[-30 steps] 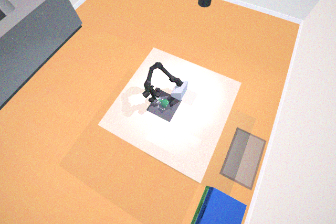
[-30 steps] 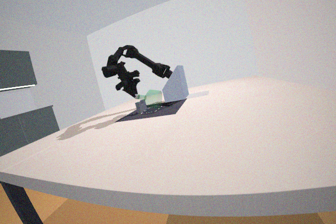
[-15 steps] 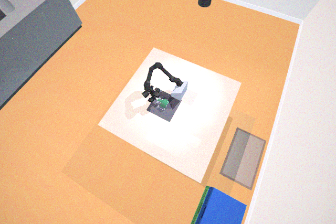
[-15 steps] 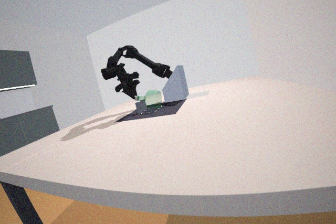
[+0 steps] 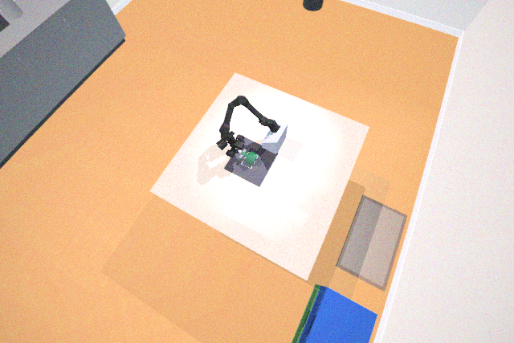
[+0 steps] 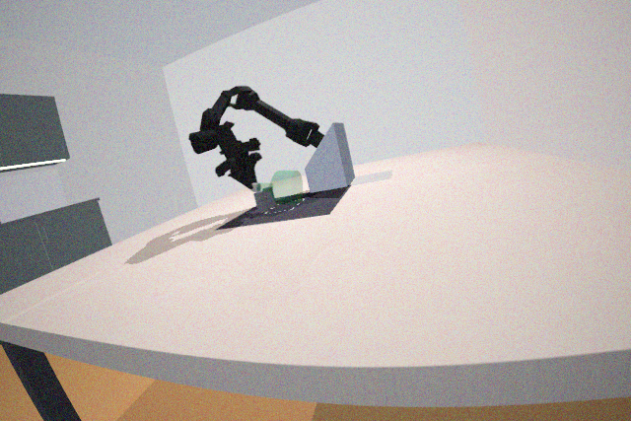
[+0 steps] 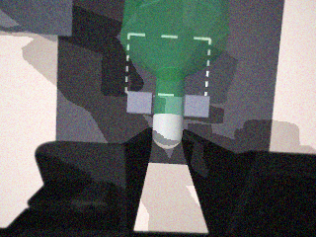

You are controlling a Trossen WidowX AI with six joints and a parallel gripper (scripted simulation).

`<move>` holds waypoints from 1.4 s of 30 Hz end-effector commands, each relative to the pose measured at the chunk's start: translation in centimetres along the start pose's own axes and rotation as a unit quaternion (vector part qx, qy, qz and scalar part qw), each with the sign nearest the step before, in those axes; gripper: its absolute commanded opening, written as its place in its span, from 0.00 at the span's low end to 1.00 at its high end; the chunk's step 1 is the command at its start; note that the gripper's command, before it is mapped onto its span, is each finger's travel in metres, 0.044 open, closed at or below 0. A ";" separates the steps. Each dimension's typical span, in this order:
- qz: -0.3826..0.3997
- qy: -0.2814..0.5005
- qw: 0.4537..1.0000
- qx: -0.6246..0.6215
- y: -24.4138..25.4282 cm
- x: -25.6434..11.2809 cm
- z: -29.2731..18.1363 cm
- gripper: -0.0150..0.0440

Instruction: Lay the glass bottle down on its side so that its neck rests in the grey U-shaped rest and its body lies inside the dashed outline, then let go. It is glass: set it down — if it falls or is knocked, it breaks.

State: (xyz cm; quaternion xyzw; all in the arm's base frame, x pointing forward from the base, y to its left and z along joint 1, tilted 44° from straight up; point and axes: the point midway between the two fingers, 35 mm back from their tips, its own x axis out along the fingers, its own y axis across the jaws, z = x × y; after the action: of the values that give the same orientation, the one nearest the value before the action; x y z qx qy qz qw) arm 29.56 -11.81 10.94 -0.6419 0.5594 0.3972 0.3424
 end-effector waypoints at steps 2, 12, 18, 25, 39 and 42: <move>0.000 0.000 1.000 -0.001 -0.1 0.2 -0.2 0.44; 0.000 0.000 1.000 0.001 -0.1 0.6 -0.6 0.44; 0.001 0.001 1.000 0.003 -0.1 0.7 -0.6 0.44; 0.002 0.001 1.000 0.005 -0.1 0.8 -0.6 0.44; 0.004 0.003 1.000 0.007 -0.1 1.0 -0.7 0.44; 0.005 0.004 1.000 0.007 -0.1 1.1 -0.7 0.44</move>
State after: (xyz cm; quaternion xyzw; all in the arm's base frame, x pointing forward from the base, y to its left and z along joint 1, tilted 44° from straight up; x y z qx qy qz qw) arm 29.76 -13.06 10.45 -0.6386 0.5676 0.3912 0.3420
